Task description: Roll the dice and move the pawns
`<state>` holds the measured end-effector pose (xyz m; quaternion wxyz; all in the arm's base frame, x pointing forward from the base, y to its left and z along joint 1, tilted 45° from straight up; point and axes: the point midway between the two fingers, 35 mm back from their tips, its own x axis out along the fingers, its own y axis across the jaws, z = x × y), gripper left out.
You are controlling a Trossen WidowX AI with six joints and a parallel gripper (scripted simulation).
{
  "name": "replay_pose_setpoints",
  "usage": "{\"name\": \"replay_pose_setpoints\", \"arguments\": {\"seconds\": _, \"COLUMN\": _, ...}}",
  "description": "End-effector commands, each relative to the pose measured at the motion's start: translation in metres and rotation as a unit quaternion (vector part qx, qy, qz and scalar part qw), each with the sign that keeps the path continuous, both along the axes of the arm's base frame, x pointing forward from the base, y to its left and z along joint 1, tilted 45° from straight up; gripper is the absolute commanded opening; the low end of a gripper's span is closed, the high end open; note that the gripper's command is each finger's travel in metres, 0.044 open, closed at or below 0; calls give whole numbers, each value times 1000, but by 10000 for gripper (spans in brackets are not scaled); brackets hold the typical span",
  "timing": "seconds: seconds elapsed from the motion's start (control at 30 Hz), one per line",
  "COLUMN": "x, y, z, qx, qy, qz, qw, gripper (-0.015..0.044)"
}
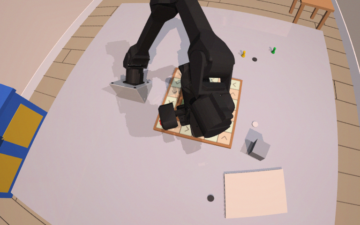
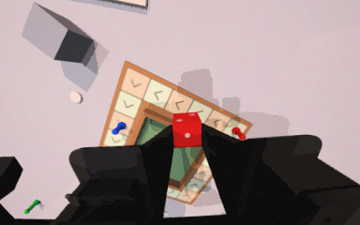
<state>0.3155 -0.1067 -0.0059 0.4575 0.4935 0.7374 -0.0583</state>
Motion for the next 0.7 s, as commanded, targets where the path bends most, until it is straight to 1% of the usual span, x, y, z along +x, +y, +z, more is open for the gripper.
{"name": "replay_pose_setpoints", "arguments": {"seconds": 0.0, "x": -3, "y": 21, "z": 14, "qx": -3, "qy": 35, "qz": -41, "qw": 999, "gripper": 0}}
{"name": "replay_pose_setpoints", "arguments": {"seconds": 0.57, "x": -35, "y": 97, "z": 54, "qx": -12, "qy": 171, "qz": -180, "qw": 969, "gripper": 0}}
{"name": "replay_pose_setpoints", "arguments": {"seconds": 0.67, "x": -39, "y": 104, "z": 57, "qx": -13, "qy": 183, "qz": -191, "qw": 964, "gripper": 0}}
